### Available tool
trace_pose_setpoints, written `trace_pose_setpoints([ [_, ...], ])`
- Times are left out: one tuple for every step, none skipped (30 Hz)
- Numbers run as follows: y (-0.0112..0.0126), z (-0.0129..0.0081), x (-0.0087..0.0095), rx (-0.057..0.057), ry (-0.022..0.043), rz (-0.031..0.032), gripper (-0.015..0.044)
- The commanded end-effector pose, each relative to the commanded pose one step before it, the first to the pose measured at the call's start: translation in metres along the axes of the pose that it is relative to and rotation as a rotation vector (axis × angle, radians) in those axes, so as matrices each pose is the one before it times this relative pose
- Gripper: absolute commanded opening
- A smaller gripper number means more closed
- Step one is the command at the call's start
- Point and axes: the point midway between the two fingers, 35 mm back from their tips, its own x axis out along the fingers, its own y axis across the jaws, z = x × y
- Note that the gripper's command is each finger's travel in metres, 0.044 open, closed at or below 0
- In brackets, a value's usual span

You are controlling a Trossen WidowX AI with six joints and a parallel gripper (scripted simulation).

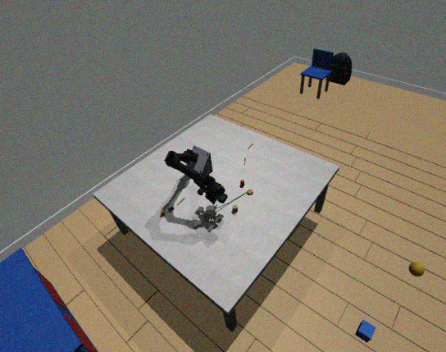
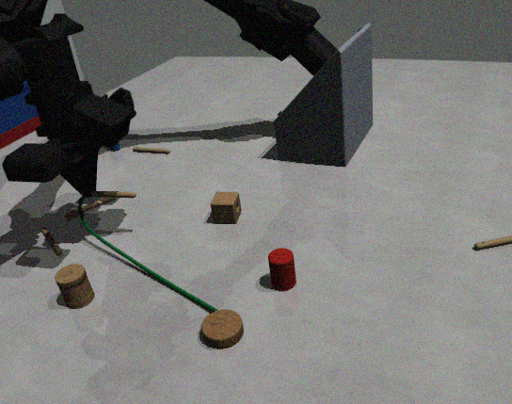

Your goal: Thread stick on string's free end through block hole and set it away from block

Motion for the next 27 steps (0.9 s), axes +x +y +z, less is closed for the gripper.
trace_pose_setpoints([
  [0.0003,-0.00325,-0.00025,-0.0028,0.00632,0.00085,0.0],
  [0.00012,0.00007,0.00015,0.0,-0.00001,0.00001,0.0],
  [0.00037,0.00021,0.00045,0.0,-0.00004,0.00002,0.0],
  [0.00048,0.00027,0.00059,0.0,-0.00005,0.00002,0.0],
  [0.0007,0.00039,0.00084,0.0,-0.00007,0.00003,0.0],
  [0.00073,0.00041,0.00087,0.0,-0.00006,0.00003,0.0],
  [0.00074,0.00042,0.00088,0.0,-0.00006,0.00003,0.0],
  [0.00074,0.00042,0.00088,0.0,-0.00006,0.00003,0.0],
  [0.00075,0.00042,0.00088,0.0,-0.00006,0.00003,0.0],
  [0.00075,0.00043,0.00088,0.0,-0.00006,0.00003,0.0],
  [0.00076,0.00043,0.00087,0.0,-0.00006,0.00004,0.0],
  [0.00076,0.00044,0.00087,0.0,-0.00006,0.00004,0.0],
  [0.00077,0.00044,0.00087,0.0,-0.00006,0.00004,0.0],
  [0.00077,0.00044,0.00087,0.0,-0.00005,0.00004,0.0],
  [0.00078,0.00044,0.00087,0.0,-0.00005,0.00004,0.0],
  [0.00078,0.00044,0.00086,0.0,-0.00006,0.00004,0.0],
  [0.00079,0.00045,0.00086,0.0,-0.00006,0.00004,0.0],
  [0.00079,0.00045,0.00086,0.0,-0.00005,0.00004,0.0],
  [0.00079,0.00045,0.00085,0.0,-0.00005,0.00004,0.0],
  [0.0008,0.00046,0.00085,0.0,-0.00005,0.00004,0.0],
  [0.0008,0.00046,0.00085,0.0,-0.00005,0.00004,0.0],
  [0.00081,0.00046,0.00085,0.0,-0.00004,0.00004,0.0],
  [0.00081,0.00047,0.00084,0.0,-0.00004,0.00004,0.0],
  [0.00082,0.00047,0.00084,0.0,-0.00004,0.00004,0.0],
  [0.00082,0.00047,0.00084,0.0,-0.00004,0.00004,0.0],
  [0.00082,0.00047,0.00084,0.0,-0.00003,0.00004,0.0],
  [0.00083,0.00048,0.00083,0.0,-0.00003,0.00004,0.0],
])
